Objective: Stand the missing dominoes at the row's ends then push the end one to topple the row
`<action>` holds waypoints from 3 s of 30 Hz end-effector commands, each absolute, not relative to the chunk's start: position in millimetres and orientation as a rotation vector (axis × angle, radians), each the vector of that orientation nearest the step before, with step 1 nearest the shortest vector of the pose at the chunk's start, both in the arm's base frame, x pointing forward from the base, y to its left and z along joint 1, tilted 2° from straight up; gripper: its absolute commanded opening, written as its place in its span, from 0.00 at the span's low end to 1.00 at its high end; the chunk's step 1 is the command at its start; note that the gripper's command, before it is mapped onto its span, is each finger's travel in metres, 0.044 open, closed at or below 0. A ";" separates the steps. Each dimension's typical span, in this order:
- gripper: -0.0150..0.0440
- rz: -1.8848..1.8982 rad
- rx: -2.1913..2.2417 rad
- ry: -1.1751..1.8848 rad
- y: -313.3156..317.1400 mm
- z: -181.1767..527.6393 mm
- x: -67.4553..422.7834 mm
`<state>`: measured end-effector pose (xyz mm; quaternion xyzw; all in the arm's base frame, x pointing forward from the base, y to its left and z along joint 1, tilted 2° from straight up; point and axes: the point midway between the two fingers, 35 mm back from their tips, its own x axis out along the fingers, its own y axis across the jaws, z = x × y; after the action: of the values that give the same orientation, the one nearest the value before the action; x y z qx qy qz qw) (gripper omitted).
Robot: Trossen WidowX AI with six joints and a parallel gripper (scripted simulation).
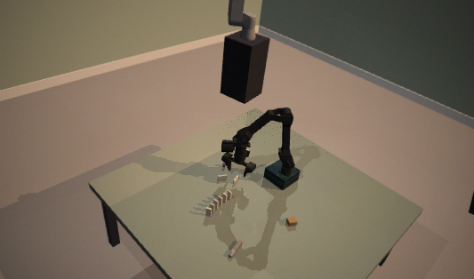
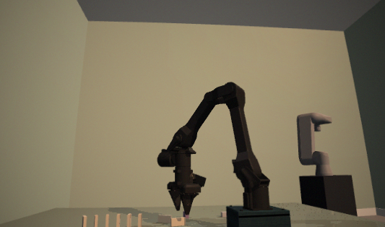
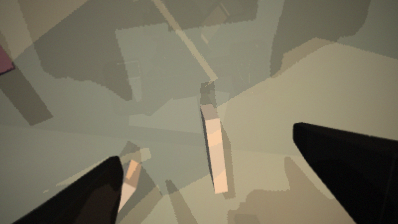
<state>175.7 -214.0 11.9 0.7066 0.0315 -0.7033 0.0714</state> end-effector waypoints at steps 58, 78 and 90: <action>0.29 -2.135 2.114 0.107 -205.6 131.8 164.7; 0.29 -0.903 0.861 1.367 -42.6 125.6 222.8; 0.29 -0.562 0.519 1.493 -4.3 123.6 218.1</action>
<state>221.8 -10.6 123.1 0.2599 0.6507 -0.2806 0.6560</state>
